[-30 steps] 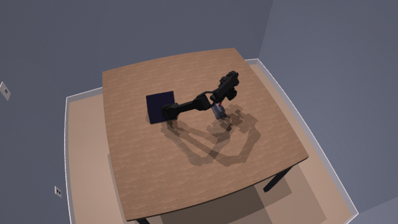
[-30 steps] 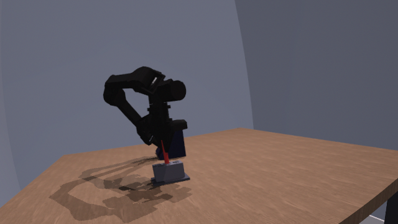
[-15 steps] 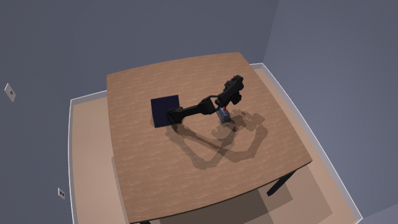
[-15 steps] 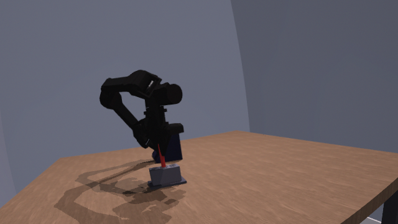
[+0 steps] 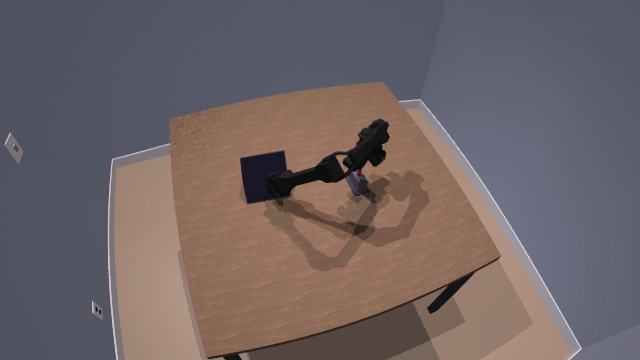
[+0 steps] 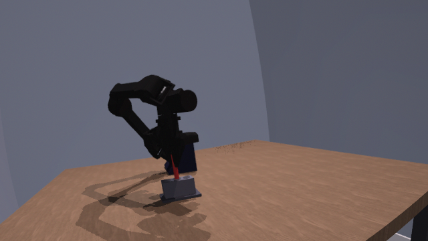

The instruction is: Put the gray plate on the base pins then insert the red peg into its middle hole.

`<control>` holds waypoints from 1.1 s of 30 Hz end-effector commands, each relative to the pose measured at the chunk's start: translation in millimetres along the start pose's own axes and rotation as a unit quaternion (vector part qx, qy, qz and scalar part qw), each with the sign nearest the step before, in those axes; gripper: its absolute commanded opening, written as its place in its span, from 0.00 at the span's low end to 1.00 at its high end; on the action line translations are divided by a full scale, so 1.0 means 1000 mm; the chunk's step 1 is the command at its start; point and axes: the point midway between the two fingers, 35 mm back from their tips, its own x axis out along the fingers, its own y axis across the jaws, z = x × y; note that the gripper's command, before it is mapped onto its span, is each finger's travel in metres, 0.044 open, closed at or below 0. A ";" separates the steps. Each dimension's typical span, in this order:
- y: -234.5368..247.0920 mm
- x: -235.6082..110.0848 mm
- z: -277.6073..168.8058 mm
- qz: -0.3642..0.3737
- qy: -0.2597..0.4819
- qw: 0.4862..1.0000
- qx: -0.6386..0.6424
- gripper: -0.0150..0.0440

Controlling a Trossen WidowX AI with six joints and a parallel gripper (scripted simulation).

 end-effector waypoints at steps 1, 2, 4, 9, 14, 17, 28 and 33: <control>0.000 0.000 0.000 0.000 0.000 1.000 0.000 0.25; 0.000 0.000 0.000 0.000 0.000 1.000 0.000 0.25; 0.000 0.000 0.000 0.000 0.000 1.000 0.000 0.25; 0.000 0.000 0.000 0.000 0.000 1.000 0.000 0.43; 0.000 0.000 0.000 0.000 0.000 1.000 0.000 0.51; 0.000 0.000 0.000 0.000 0.000 1.000 0.000 0.51; -0.001 -0.005 -0.001 -0.001 -0.003 1.000 -0.004 0.51; -0.002 -0.007 -0.002 -0.001 -0.003 1.000 -0.004 0.51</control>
